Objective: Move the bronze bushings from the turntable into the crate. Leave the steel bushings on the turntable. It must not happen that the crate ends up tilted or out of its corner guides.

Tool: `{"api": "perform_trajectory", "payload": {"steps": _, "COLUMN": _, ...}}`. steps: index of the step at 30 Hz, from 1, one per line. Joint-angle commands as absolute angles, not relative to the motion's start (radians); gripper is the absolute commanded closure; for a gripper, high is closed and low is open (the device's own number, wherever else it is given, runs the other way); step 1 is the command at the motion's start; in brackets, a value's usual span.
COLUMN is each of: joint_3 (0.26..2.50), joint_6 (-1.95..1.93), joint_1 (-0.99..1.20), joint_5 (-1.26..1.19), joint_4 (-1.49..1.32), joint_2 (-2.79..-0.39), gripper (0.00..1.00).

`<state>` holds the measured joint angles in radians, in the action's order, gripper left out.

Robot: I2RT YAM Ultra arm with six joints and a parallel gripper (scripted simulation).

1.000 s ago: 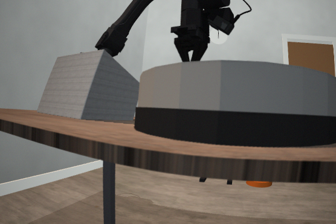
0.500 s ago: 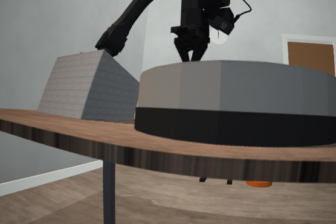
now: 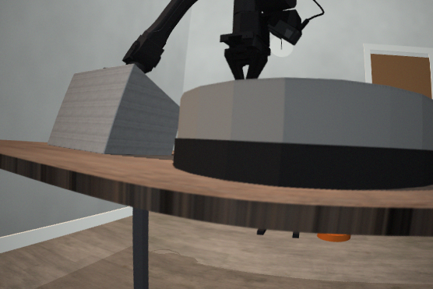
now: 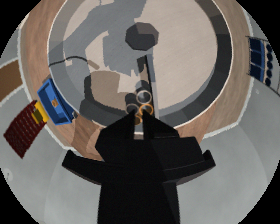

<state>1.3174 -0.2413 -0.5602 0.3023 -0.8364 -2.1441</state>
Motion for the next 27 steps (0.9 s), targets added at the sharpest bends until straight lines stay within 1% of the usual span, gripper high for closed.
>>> {"api": "perform_trajectory", "payload": {"steps": 1, "joint_3": 1.349, "joint_6": -0.249, "joint_1": -0.576, "joint_5": 0.297, "joint_4": -0.849, "joint_2": -2.166, "gripper": 0.87}}
{"api": "perform_trajectory", "payload": {"steps": 27, "joint_3": 1.350, "joint_6": -0.235, "joint_1": -0.560, "joint_5": 0.298, "joint_4": -0.850, "joint_2": -2.165, "gripper": 0.87}}
